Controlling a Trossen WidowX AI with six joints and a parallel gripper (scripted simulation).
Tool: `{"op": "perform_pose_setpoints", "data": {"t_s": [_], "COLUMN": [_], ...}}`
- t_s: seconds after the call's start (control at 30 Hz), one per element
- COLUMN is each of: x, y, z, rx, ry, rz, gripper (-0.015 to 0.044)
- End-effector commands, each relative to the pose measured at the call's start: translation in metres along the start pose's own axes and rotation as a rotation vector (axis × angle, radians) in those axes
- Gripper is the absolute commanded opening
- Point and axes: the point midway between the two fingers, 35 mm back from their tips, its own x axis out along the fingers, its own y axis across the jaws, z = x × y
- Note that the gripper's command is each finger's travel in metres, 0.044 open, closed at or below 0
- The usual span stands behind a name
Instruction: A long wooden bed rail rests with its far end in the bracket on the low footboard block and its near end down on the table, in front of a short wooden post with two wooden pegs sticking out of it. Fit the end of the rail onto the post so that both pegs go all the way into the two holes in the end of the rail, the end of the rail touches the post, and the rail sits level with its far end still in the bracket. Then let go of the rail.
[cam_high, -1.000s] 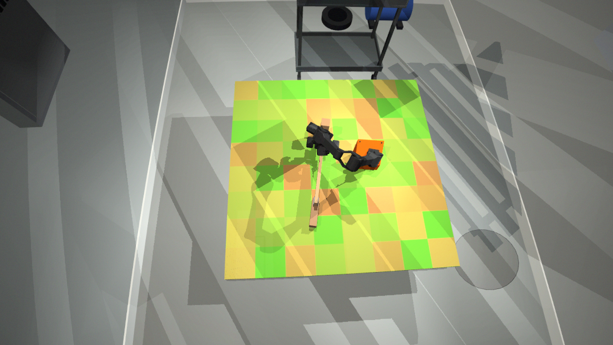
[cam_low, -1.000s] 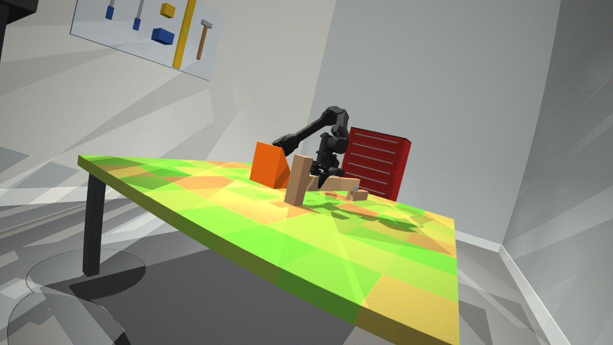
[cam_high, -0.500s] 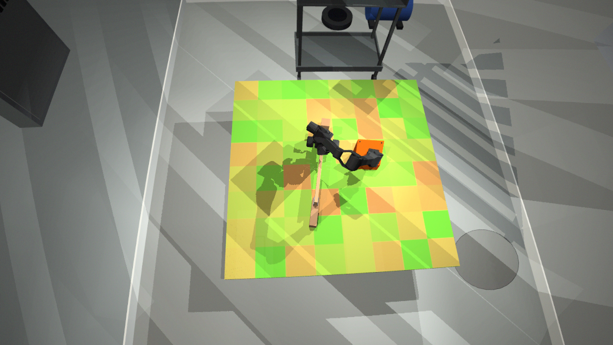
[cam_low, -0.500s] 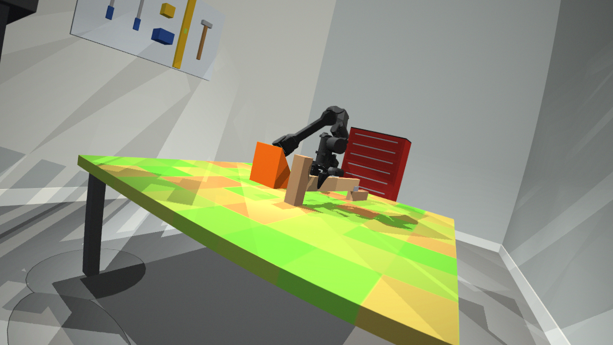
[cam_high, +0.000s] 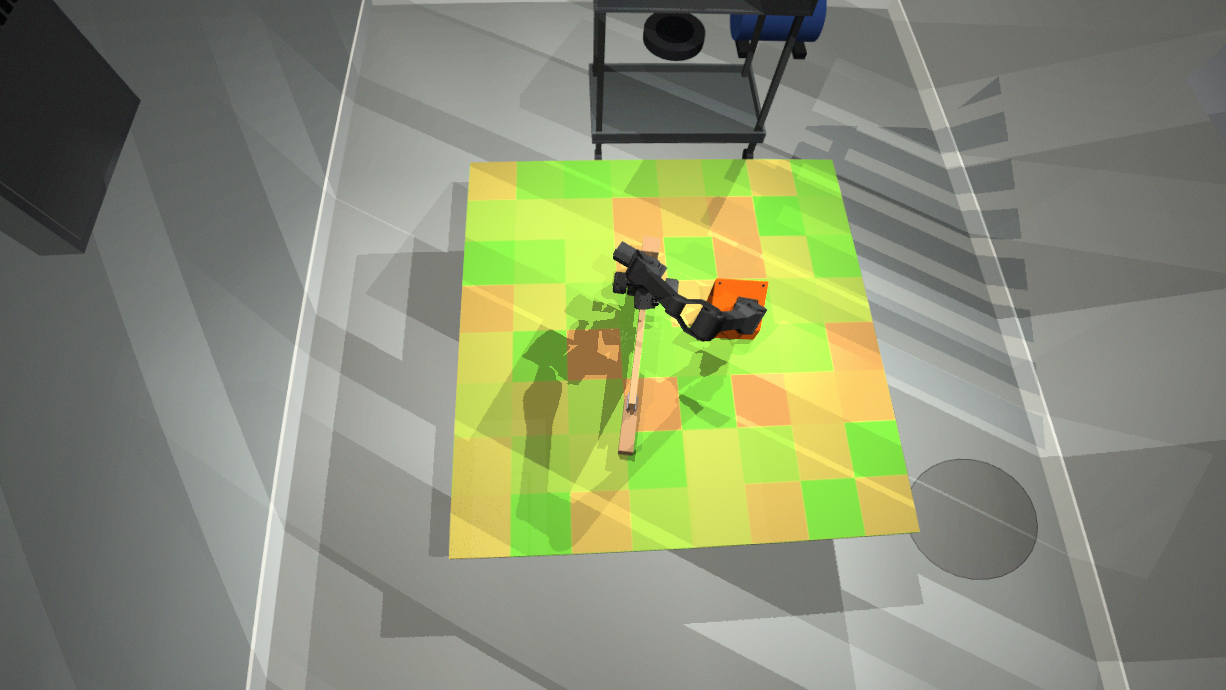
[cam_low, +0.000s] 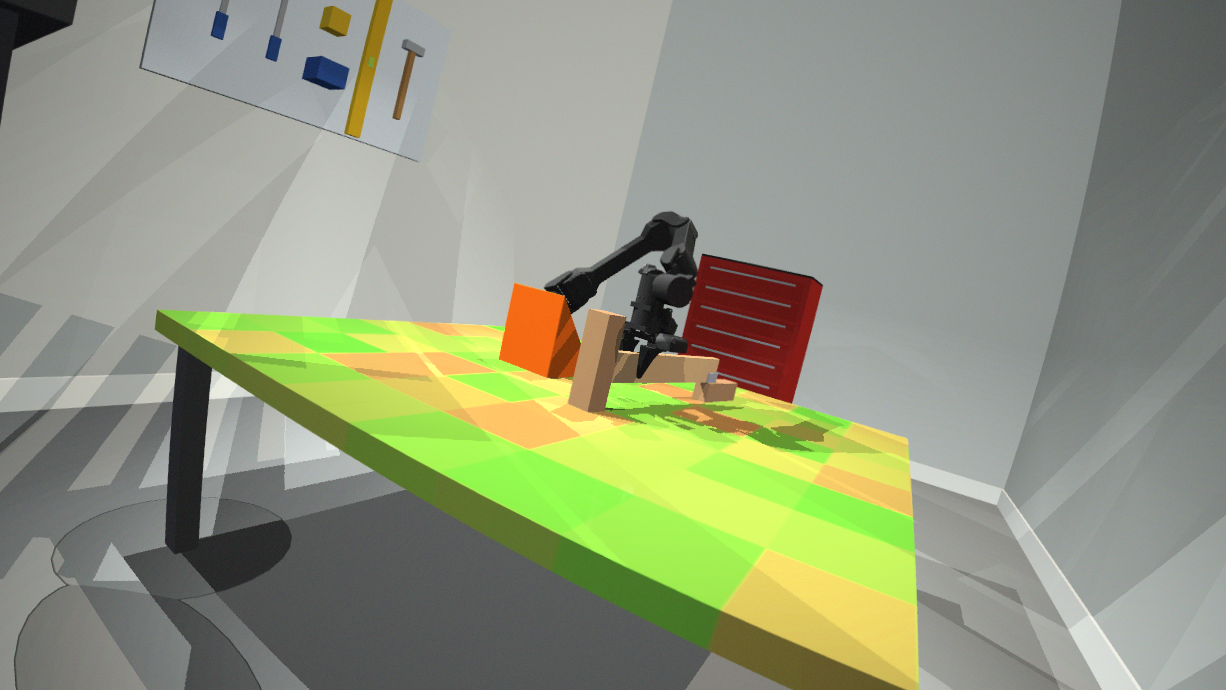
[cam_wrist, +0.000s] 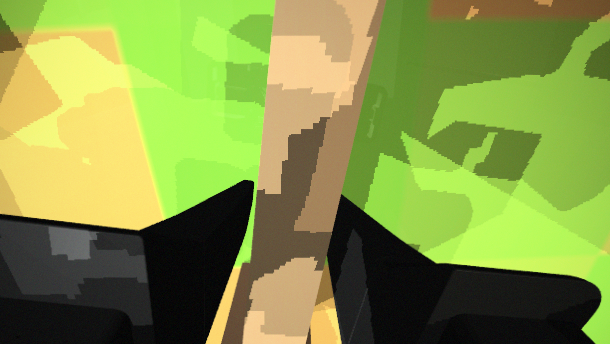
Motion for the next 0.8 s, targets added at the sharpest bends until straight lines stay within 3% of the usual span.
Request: {"op": "perform_pose_setpoints", "data": {"t_s": [0.0, 0.27, 0.77], "x": [0.0, 0.0, -0.03], "y": [0.0, 0.0, 0.0], "z": [0.0, 0.0, 0.03], "rx": [0.0, 0.0, -0.001], "ry": [0.0, 0.0, 0.001], "rz": [0.0, 0.0, -0.006], "gripper": [0.0236, 0.044, 0.044]}}
